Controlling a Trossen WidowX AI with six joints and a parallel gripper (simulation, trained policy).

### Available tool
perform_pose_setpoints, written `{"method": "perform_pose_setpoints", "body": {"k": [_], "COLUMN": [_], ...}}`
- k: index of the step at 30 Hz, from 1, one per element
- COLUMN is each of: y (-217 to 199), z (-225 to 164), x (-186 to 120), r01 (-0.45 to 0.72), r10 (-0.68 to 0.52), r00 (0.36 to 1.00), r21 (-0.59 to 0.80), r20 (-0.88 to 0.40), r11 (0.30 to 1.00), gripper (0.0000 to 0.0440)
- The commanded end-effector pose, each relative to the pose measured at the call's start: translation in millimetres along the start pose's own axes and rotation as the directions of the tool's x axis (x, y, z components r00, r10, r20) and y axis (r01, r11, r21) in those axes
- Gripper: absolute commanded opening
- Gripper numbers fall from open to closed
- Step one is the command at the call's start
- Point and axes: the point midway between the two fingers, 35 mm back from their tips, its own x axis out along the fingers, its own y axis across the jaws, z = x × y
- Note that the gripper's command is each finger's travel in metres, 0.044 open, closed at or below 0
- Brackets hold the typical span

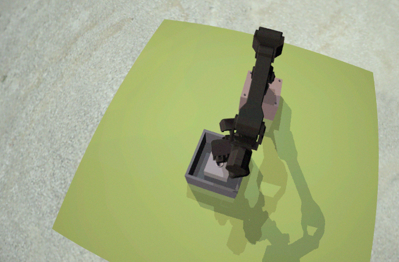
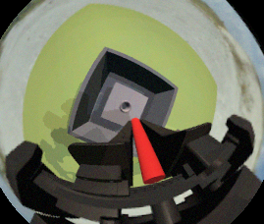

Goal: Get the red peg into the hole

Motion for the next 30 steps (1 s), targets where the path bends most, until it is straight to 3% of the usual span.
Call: {"method": "perform_pose_setpoints", "body": {"k": [1, 8, 14, 21, 30], "y": [2, 6, 7, 14, 30], "z": [14, 19, 14, 32, 50], "x": [13, 40, 62, 64, 59], "r01": [-0.023, -0.057, -0.071, -0.109, -0.149], "r10": [0.023, 0.051, 0.054, 0.089, 0.124], "r00": [0.999, 0.996, 0.99, 0.987, 0.976], "r21": [-0.021, -0.082, -0.124, -0.157, -0.134], "r20": [-0.023, -0.074, -0.129, -0.13, -0.18], "r11": [1.0, 0.995, 0.99, 0.981, 0.98], "gripper": [0.0, 0.0011, 0.0141, 0.018, 0.0354]}}
